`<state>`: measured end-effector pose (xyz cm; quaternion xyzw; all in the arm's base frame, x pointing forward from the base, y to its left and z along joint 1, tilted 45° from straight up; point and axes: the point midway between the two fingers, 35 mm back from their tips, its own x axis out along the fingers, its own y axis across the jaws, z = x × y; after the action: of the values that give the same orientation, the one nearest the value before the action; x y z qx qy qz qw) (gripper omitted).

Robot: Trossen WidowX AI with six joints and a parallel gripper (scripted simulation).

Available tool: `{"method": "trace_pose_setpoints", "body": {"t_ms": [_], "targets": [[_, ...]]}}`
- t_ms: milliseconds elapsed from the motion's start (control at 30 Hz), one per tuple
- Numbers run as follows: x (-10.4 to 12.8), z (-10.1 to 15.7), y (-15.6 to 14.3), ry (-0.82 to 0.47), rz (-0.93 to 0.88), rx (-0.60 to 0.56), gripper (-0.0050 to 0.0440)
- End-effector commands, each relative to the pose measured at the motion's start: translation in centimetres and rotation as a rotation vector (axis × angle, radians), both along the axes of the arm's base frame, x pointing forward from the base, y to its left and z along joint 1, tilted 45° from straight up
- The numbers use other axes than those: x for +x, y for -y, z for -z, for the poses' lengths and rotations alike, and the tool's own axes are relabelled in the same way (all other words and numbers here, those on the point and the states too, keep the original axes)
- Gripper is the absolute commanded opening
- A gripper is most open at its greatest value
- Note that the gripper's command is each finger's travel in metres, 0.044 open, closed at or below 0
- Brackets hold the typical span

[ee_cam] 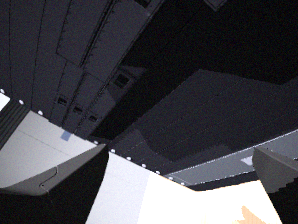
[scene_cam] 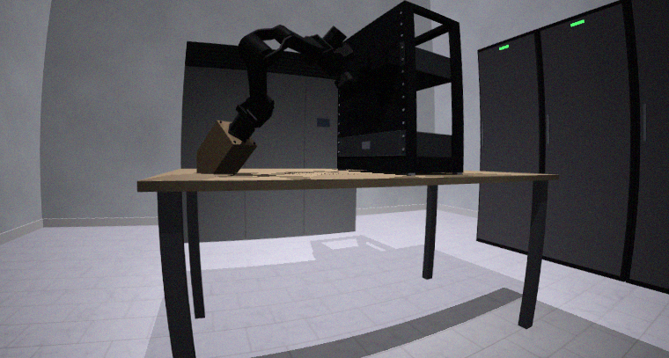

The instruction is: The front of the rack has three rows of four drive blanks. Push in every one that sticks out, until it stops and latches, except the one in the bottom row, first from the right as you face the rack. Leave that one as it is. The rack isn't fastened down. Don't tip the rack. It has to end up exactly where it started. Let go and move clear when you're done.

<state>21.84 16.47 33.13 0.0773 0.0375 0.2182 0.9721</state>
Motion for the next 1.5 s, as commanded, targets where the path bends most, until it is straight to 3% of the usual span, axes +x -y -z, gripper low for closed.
{"method": "trace_pose_setpoints", "body": {"t_ms": [0,233,433,1000,1467], "targets": [[-0.8,-0.8,-0.1,0.044,0.027,0.128,0.0440],[-2.5,-2.6,-0.1,0.112,0.056,0.400,0.0440],[-3.5,-3.7,-0.1,0.154,0.072,0.562,0.0440],[-4.8,-5.2,-0.2,0.210,0.095,0.783,0.0440],[-5.1,-5.4,-0.1,0.219,0.101,0.829,0.0440]]}}
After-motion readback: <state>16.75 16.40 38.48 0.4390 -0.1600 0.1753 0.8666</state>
